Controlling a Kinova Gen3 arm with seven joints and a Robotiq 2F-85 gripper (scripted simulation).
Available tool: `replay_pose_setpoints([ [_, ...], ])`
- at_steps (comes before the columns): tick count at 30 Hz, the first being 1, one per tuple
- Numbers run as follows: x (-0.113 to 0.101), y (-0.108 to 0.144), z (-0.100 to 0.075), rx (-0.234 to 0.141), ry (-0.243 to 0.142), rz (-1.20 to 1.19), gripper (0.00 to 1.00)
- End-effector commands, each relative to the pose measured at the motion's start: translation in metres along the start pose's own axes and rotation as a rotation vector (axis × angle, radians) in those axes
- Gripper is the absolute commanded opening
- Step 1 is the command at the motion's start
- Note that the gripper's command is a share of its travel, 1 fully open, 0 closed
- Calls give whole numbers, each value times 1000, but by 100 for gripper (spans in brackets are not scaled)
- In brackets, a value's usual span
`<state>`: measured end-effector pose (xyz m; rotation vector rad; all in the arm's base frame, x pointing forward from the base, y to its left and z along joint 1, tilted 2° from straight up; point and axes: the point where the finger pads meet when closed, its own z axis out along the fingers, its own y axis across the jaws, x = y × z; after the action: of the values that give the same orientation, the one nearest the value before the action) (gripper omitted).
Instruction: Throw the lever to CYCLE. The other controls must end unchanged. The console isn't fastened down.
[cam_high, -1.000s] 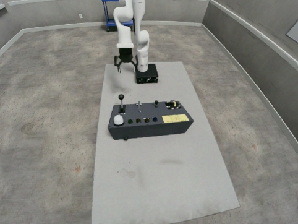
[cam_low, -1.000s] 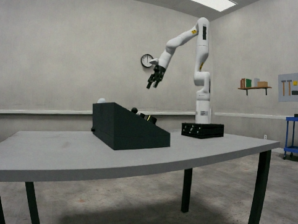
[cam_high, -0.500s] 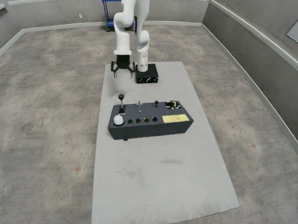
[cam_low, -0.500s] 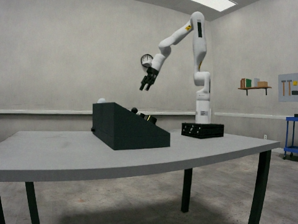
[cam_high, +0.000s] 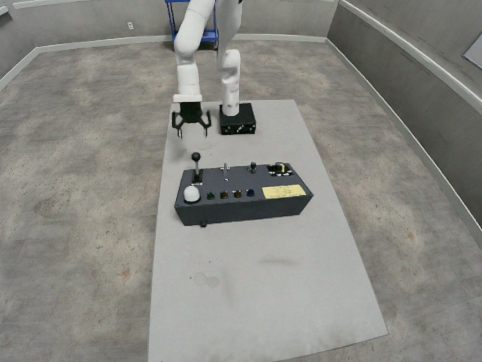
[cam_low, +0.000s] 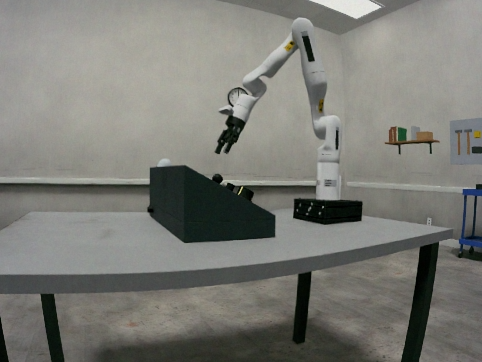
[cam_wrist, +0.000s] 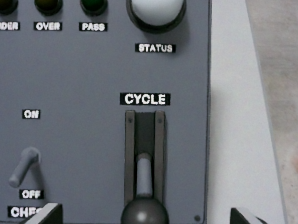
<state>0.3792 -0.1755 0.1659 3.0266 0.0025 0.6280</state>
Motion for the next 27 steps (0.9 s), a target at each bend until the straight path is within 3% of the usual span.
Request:
replay_pose_setpoints([
  [1,1,2,4,29,31,-4,100],
  [11,1,3,5,29,31,-3,100],
  [12,1,3,5,29,31,-3,77],
  [27,1,3,5,29,31,-3,77],
])
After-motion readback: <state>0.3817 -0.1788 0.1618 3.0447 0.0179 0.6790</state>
